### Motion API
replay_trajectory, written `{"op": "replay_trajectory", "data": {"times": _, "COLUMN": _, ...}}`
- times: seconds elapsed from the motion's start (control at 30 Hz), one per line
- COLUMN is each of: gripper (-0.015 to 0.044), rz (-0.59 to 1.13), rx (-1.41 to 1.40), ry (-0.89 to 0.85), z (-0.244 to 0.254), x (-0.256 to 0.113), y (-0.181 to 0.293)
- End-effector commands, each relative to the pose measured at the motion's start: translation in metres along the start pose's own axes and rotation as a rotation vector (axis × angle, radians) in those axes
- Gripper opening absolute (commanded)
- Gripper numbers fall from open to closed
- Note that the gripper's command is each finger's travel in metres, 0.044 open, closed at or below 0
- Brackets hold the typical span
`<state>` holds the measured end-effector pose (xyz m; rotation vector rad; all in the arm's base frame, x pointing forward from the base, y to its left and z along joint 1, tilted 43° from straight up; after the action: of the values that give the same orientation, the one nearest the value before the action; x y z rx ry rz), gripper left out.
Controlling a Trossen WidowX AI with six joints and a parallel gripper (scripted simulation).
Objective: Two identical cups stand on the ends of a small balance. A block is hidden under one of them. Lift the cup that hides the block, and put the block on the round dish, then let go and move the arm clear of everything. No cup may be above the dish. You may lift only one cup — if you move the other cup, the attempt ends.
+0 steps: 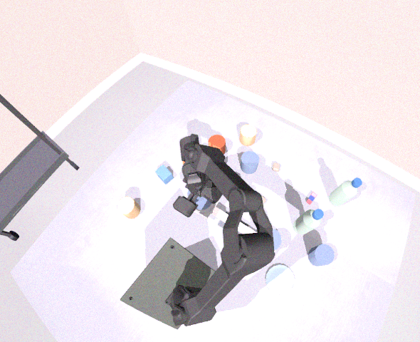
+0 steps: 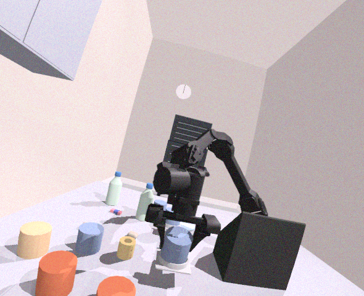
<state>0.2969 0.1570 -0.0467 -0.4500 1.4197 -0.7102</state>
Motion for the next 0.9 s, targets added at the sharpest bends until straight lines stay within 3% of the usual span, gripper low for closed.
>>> {"op": "replay_trajectory", "data": {"times": 0.0, "gripper": 0.0, "rz": 0.029, "rx": 0.012, "ry": -0.009, "z": 0.002, "x": -0.011, "y": 0.004}}
{"op": "replay_trajectory", "data": {"times": 0.87, "gripper": 0.0, "rz": 0.029, "rx": 0.012, "ry": -0.008, "z": 0.001, "x": -0.044, "y": 0.002}}
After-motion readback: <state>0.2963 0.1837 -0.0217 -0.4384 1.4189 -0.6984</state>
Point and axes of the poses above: the point midway between the two fingers, 35 mm back from their tips, its own x axis out along the fingers, its own z axis across the jaws, y = z × x, the point moved 6 cm from there along -x, back along the fingers, and after that the axes turned 13 degrees about x, right-handed, at the moved point
